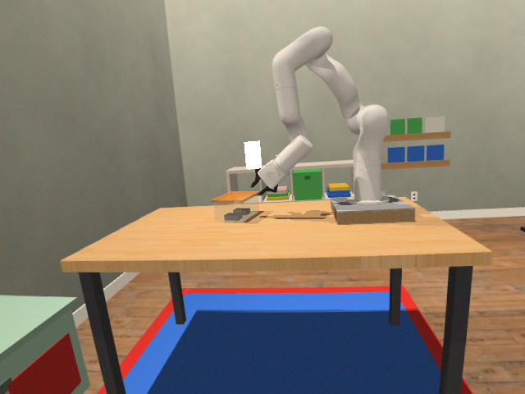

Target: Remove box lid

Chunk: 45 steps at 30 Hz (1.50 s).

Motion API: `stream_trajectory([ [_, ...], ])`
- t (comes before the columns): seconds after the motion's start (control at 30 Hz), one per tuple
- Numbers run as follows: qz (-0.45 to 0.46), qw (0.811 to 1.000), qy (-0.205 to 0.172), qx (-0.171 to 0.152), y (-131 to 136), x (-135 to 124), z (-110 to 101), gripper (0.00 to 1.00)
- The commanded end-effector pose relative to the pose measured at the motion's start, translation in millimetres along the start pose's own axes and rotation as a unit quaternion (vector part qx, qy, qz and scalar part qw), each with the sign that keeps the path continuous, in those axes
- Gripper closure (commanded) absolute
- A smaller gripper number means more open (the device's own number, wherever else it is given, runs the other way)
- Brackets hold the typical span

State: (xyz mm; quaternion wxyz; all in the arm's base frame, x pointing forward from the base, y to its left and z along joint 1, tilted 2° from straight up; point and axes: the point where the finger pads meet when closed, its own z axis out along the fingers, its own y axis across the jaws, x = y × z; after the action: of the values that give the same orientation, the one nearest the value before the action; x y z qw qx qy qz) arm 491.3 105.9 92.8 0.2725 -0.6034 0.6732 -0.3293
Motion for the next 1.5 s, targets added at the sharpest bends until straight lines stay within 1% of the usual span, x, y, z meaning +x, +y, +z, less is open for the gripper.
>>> stream_trajectory([
  [0.0,0.000,1.000,0.000,0.001,-1,0,9,0.52],
  [0.73,0.000,1.000,0.000,0.001,-1,0,47,0.52],
  [1.07,0.000,1.000,0.000,0.001,-1,0,53,0.52],
  [1.47,0.000,1.000,0.000,0.001,-1,0,54,0.52],
])
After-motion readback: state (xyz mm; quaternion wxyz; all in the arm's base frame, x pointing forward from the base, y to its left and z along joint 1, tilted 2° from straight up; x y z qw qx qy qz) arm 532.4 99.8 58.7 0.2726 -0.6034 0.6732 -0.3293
